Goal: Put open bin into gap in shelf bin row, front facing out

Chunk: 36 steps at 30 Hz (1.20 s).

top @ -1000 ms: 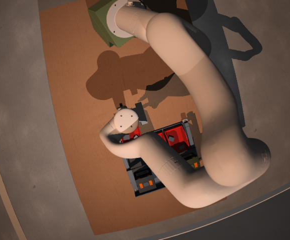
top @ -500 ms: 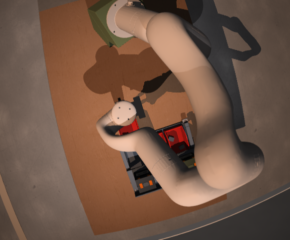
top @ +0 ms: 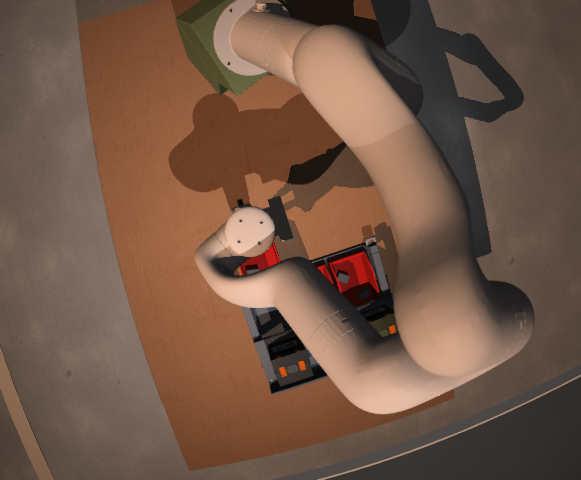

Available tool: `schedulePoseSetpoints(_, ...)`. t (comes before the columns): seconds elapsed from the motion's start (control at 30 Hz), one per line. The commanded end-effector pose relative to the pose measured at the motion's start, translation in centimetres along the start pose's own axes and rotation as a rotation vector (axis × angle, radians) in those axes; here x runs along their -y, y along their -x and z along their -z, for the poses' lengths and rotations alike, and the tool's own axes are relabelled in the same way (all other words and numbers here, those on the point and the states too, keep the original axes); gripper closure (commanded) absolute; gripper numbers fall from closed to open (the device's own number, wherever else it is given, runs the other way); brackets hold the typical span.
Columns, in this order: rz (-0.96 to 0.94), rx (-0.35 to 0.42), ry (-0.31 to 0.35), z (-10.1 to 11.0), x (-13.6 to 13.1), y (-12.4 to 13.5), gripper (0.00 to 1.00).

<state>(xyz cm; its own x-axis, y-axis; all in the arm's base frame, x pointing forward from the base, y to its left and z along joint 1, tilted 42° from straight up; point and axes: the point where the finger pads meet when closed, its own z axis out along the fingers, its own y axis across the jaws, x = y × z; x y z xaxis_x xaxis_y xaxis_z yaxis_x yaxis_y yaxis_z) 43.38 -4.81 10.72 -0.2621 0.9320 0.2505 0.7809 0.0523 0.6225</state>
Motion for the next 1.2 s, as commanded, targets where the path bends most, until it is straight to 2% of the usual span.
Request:
schedulePoseSetpoints(0.0, 0.000, 0.000, 0.001, 0.04, -0.13, 0.02, 0.66)
schedulePoseSetpoints(1.1, 0.000, 0.000, 0.001, 0.17, -0.82, 0.02, 0.66)
schedulePoseSetpoints(1.13, 0.000, 0.000, 0.001, 0.17, -0.81, 0.02, 0.00)
schedulePoseSetpoints(1.17, 0.000, 0.000, 0.001, 0.17, -0.81, 0.02, 0.00)
